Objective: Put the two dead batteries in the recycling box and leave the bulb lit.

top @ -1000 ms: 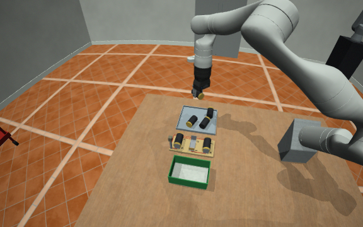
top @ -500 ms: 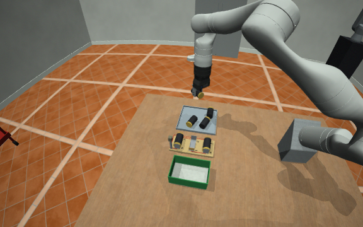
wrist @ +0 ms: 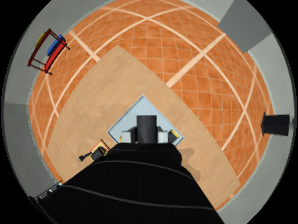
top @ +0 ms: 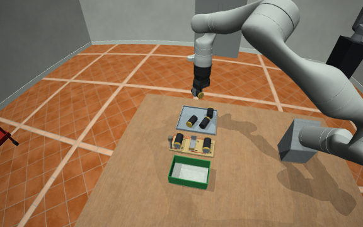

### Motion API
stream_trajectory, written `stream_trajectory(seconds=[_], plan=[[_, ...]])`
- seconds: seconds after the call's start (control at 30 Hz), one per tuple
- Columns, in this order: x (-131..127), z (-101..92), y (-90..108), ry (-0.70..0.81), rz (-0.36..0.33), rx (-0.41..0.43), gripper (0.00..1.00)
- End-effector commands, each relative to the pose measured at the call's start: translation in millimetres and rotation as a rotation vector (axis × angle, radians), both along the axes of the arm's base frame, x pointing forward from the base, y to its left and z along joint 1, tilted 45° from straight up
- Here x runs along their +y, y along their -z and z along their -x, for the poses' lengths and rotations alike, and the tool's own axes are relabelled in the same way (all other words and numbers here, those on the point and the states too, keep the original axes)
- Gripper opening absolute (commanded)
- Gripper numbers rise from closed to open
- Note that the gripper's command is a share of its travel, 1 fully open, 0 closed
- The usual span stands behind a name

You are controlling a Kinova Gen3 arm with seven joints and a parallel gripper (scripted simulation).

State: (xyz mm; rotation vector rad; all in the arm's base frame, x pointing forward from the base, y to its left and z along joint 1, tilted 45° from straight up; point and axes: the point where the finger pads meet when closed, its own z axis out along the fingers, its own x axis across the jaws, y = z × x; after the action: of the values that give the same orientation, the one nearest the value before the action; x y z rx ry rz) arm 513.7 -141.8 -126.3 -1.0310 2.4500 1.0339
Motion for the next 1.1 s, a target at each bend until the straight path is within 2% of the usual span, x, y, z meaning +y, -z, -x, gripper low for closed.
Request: stream_trajectory(seconds=[0.0,1.07], plan=[[-1.3,-0.5,-0.8,0.003,0.002,0.000,0.57],[-1.3,-0.5,-0.8,0.055,0.002,0.053,0.57]])
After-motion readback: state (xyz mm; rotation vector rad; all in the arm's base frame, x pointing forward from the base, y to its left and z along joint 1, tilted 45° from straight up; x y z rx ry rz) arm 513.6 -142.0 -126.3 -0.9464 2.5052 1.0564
